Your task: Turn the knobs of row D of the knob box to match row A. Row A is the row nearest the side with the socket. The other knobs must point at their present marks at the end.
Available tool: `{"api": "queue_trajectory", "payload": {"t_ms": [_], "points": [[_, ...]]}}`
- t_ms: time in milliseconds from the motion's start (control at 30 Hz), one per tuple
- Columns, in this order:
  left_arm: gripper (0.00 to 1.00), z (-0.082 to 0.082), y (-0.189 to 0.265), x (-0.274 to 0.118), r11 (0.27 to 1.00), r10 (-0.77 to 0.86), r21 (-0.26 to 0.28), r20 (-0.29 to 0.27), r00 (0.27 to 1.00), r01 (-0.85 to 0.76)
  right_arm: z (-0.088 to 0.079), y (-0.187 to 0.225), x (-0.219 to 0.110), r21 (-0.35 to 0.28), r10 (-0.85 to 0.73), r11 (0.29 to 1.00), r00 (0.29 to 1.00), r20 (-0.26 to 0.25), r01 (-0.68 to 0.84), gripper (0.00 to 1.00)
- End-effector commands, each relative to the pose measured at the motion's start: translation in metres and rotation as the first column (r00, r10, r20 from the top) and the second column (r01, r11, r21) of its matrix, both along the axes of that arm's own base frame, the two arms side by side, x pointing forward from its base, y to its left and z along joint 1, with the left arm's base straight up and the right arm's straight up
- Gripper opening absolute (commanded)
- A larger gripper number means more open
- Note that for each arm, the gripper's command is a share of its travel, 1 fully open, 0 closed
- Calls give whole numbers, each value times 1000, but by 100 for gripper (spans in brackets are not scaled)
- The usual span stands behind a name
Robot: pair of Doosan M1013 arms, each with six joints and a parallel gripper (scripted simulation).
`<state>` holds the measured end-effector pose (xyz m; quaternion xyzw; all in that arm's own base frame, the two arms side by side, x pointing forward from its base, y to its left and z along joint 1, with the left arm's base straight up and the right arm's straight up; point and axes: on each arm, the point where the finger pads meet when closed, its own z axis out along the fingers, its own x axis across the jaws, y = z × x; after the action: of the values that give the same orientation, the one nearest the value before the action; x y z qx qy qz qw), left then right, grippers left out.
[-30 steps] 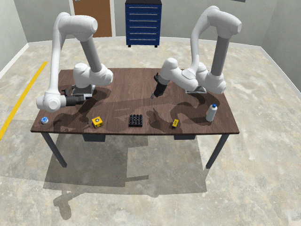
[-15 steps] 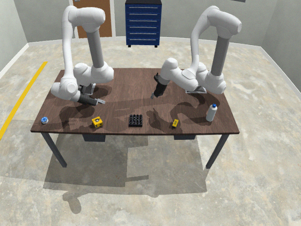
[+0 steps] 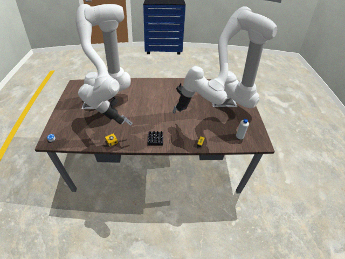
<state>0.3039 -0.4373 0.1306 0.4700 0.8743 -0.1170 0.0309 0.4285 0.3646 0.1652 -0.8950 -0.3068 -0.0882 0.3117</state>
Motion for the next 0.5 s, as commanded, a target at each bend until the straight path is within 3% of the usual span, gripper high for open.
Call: {"api": "queue_trajectory", "payload": {"t_ms": [0, 467], "points": [[100, 1, 0, 0, 1000, 0, -1, 1, 1000, 0, -9, 17, 2, -84, -62, 995, 998, -27, 60, 100], [100, 1, 0, 0, 1000, 0, -1, 1, 1000, 0, -30, 62, 6, -252, -242, 941, 970, -41, 224, 100]]}}
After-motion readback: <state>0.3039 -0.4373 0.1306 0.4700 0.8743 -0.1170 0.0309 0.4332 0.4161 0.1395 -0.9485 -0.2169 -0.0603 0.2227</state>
